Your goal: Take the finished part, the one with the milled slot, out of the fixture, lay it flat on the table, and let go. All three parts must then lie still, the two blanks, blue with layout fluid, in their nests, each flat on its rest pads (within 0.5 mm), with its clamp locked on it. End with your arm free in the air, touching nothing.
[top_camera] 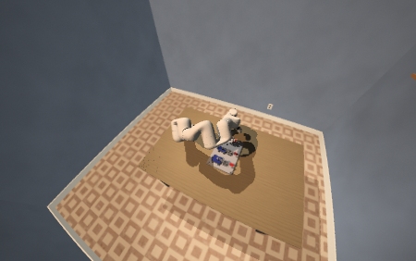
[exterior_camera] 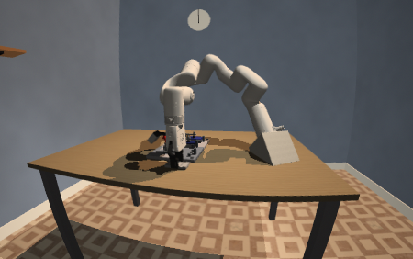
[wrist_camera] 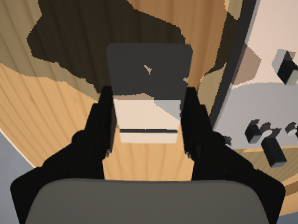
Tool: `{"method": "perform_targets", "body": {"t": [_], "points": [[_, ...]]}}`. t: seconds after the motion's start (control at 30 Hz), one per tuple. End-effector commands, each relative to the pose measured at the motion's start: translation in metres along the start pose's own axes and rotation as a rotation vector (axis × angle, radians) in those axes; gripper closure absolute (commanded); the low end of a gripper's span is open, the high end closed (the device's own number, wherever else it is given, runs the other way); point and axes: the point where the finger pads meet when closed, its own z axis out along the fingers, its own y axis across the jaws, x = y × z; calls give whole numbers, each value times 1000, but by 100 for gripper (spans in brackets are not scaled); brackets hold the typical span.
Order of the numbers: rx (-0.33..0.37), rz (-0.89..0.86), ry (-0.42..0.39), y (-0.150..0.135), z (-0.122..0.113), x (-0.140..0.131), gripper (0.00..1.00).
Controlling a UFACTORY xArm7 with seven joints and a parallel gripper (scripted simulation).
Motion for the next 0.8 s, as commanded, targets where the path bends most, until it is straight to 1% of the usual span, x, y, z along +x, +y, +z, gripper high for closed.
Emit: {"method": "perform_targets", "body": {"t": [0.0,0.73,0.77], "points": [[4,0,3,-2,-1,1,100],[4,0,3,-2,1,1,100],[4,0,3,-2,1,1,19]]}}
